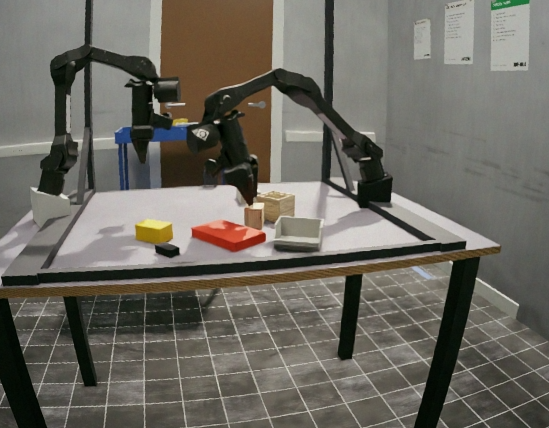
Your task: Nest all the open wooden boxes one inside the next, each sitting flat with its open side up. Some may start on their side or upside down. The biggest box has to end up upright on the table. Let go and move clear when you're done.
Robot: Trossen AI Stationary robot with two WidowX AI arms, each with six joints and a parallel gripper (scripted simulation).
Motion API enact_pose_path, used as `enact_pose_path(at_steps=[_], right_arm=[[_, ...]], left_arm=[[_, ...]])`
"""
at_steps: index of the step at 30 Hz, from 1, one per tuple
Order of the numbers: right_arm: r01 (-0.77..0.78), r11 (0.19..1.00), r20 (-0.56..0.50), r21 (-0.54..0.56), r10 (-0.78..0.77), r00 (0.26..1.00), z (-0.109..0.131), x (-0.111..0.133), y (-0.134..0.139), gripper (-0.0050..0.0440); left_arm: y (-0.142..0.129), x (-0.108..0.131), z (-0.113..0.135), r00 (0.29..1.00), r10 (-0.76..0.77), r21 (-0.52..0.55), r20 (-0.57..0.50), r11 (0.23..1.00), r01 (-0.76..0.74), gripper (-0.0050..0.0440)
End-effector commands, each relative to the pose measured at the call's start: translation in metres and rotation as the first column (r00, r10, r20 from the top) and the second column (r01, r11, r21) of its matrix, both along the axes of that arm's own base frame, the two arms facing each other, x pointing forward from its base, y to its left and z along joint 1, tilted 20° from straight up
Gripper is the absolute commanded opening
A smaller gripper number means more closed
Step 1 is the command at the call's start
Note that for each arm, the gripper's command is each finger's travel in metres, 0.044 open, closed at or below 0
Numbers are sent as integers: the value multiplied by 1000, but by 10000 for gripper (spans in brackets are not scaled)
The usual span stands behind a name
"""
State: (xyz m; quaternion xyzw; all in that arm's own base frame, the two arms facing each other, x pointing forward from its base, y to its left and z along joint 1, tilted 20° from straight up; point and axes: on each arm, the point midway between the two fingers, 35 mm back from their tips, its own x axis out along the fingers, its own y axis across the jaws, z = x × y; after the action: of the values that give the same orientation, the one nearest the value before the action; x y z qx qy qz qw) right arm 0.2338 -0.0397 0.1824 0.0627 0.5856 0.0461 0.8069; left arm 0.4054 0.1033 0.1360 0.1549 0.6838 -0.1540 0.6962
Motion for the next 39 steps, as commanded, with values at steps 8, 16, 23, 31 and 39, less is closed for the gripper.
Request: enact_pose_path(at_steps=[8, 16, 23, 31, 39], right_arm=[[1, 1000, 17, -8, -1, 1000, 5, -1, 0, 400], [1, 1000, 17, -8, -1, 1000, 5, -1, 0, 400], [1, 1000, 17, -8, -1, 1000, 5, -1, 0, 400], [1, 1000, 17, -8, -1, 1000, 5, -1, 0, 400], [1, 1000, 17, -8, -1, 1000, 5, -1, 0, 400]], left_arm=[[-7, 11, -38, 1000, 2, 0, -9, 1000, -2, 400], [-8, 15, -39, 1000, 1, 4, 11, 1000, -1, 400], [-8, 14, -47, 1000, 0, -1, -9, 1000, 0, 315], [-8, 16, -37, 1000, -1, 4, 16, 1000, 1, 275], [-8, 16, -37, 1000, -1, 4, 16, 1000, 1, 221]])
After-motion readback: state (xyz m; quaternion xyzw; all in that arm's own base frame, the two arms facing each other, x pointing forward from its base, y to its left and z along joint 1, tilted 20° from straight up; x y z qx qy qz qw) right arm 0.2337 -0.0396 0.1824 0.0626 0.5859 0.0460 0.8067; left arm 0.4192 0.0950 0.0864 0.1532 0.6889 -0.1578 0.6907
